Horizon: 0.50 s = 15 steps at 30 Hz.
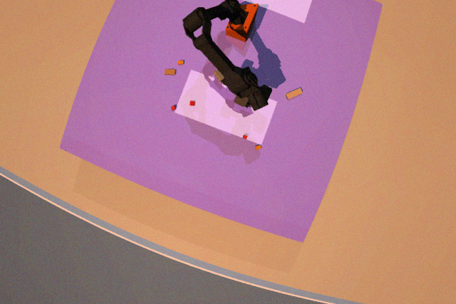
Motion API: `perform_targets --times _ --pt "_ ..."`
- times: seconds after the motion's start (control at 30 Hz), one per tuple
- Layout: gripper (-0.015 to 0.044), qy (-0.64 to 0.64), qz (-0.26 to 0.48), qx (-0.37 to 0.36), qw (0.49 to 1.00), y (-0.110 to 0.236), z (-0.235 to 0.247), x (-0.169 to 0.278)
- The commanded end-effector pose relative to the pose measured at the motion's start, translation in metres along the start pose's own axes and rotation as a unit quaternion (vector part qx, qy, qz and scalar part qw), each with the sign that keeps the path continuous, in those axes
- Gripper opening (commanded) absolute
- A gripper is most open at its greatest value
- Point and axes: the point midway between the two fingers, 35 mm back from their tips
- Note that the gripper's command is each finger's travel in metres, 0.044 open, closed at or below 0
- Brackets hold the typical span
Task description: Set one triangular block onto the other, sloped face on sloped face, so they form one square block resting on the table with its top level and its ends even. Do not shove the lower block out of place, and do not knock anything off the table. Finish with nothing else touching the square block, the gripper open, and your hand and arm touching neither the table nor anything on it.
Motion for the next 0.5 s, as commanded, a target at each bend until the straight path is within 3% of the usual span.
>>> perform_targets --times 0.0,0.47 --pt "0.0440 0.006 0.005 0.005 1.000 -0.010 0.000 0.002" --pt "0.0440 0.006 0.005 0.005 1.000 -0.033 0.000 0.000"
Point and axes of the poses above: the point midway between the two fingers, 35 mm back from their tips, its own y axis back along the fingers, its own z axis across the jaws, x = y × z, and after that the axes turned 14 degrees about y, right-handed
